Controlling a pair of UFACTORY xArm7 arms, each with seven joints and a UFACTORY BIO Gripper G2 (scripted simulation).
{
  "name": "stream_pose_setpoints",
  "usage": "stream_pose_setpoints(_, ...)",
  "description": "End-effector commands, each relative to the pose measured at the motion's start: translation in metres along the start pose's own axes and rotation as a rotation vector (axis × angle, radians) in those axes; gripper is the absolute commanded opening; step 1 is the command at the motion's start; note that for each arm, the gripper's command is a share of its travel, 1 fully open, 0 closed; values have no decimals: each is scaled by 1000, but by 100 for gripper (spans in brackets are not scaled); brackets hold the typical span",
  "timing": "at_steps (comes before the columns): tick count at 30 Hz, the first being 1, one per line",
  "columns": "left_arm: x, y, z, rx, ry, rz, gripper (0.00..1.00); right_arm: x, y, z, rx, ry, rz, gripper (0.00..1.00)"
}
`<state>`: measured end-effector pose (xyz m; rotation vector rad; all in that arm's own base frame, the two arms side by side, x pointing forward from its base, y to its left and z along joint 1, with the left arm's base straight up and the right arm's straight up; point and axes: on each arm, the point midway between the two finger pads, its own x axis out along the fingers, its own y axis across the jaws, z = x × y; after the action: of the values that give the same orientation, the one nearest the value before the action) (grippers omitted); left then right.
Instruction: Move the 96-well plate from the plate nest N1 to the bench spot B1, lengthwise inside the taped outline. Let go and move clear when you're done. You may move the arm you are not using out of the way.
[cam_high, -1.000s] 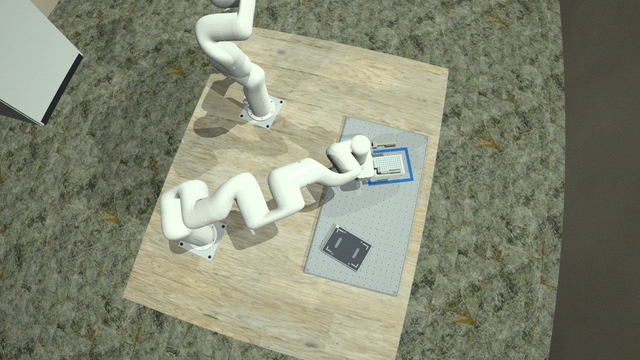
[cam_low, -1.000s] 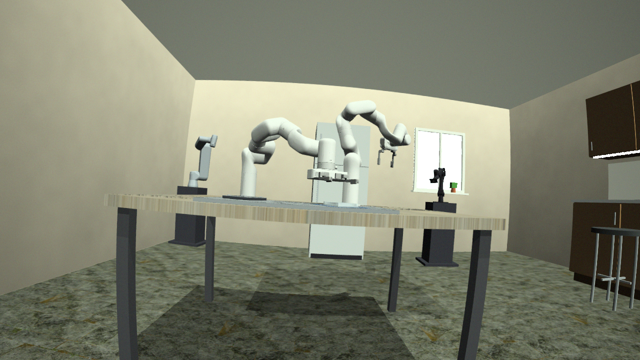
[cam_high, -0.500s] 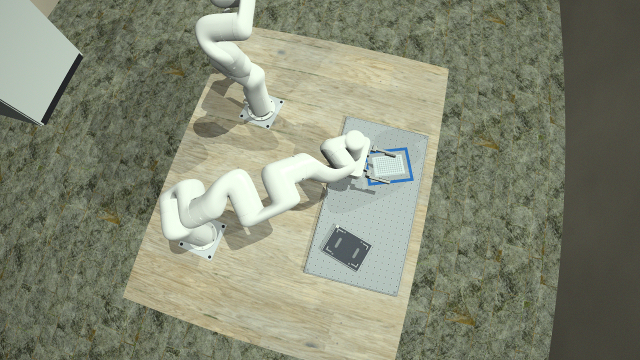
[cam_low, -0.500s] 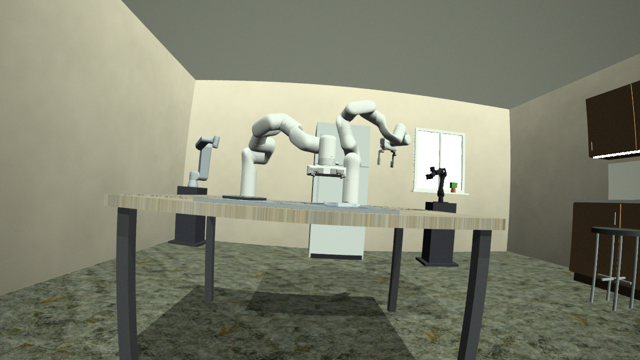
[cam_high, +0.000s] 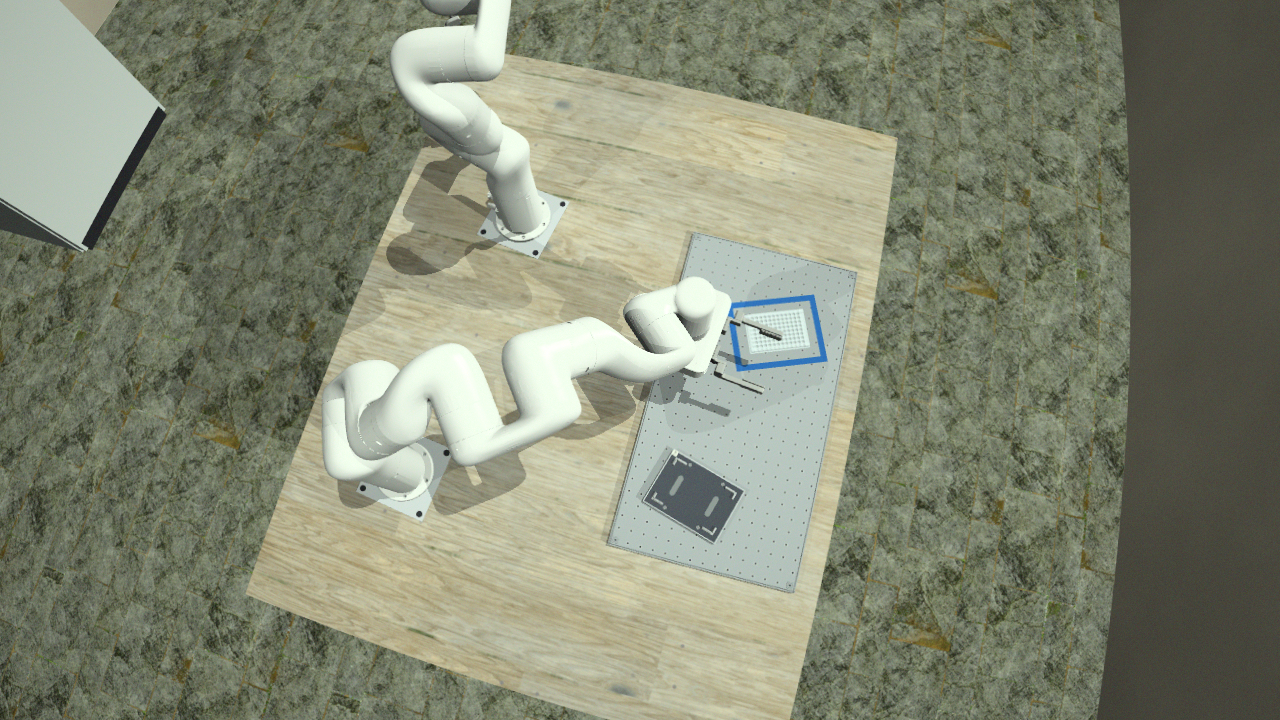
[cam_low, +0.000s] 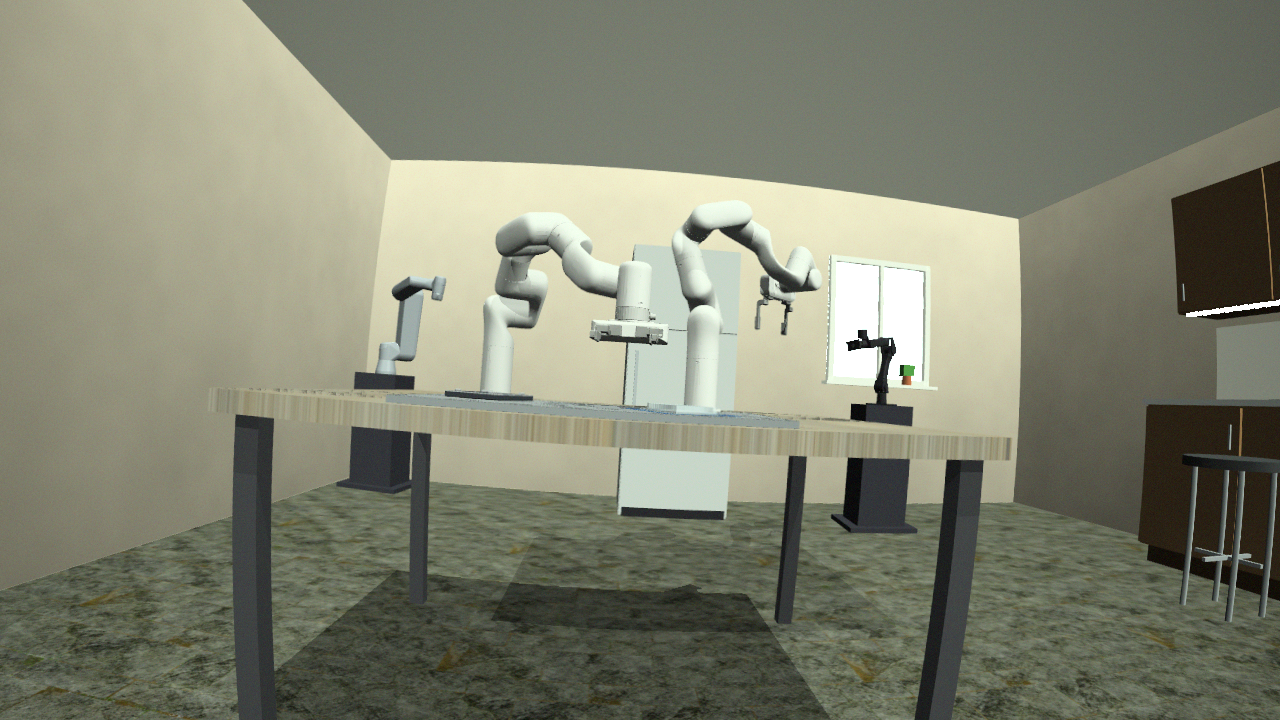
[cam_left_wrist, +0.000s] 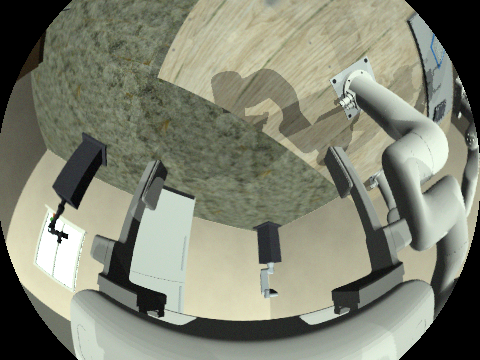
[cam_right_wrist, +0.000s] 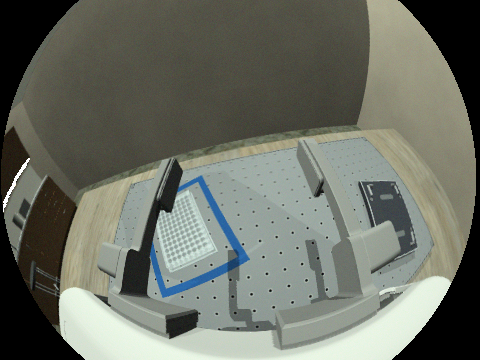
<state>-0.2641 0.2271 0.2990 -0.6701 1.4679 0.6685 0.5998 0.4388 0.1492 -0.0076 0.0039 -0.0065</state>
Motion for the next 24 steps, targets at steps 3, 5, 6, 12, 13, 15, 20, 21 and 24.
stream_pose_setpoints(3,-1,1,0,0,-1,3,100,-4,-23,12,11,-8,6,37)
stream_pose_setpoints(5,-1,1,0,0,-1,3,100,-6,-32,15,11,-8,6,37)
stream_pose_setpoints(6,-1,1,0,0,-1,3,100,-6,-37,16,11,-8,6,37)
stream_pose_setpoints(12,-1,1,0,0,-1,3,100,-11,-65,26,11,-8,7,37)
stream_pose_setpoints(13,-1,1,0,0,-1,3,100,-11,-70,27,10,-8,7,37)
stream_pose_setpoints(15,-1,1,0,0,-1,3,100,-13,-79,30,10,-8,7,37)
stream_pose_setpoints(20,-1,1,0,0,-1,3,100,-15,-93,35,10,-8,7,37)
stream_pose_setpoints(21,-1,1,0,0,-1,3,100,-15,-98,36,10,-8,7,37)
stream_pose_setpoints(24,-1,1,0,0,-1,3,100,-18,-112,41,10,-8,7,37)
